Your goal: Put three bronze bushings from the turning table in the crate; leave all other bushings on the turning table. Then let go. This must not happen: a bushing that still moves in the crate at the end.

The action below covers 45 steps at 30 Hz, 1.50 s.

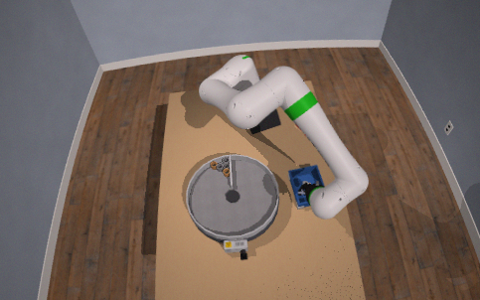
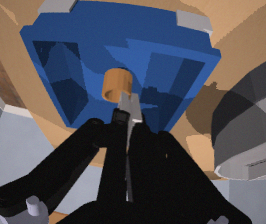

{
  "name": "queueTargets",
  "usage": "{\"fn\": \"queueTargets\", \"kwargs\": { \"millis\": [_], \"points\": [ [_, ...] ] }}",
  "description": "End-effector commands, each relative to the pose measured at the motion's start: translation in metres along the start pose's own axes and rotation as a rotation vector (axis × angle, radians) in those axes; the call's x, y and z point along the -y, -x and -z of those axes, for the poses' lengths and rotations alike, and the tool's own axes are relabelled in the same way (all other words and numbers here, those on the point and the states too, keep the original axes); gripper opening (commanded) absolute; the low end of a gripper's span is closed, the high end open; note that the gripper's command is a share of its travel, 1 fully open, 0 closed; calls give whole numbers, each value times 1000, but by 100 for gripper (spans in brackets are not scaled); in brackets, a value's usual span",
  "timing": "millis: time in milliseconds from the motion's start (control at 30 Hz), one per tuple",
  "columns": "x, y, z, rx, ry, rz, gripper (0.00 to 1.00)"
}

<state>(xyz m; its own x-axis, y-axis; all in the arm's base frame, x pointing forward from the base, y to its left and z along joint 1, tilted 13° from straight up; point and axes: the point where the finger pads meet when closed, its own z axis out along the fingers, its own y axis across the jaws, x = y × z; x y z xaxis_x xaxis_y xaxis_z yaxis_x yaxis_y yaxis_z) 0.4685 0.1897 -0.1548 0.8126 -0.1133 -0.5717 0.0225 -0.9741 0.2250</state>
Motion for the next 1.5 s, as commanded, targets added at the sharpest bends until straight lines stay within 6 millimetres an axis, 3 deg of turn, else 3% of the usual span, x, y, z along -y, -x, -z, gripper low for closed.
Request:
{"fn": "queueTargets", "kwargs": {
  "millis": [0, 1467],
  "points": [
    [0, 0, 0, 0, 0, 0, 0],
    [0, -4, -4, 0, 0, 0, 0]
  ]
}}
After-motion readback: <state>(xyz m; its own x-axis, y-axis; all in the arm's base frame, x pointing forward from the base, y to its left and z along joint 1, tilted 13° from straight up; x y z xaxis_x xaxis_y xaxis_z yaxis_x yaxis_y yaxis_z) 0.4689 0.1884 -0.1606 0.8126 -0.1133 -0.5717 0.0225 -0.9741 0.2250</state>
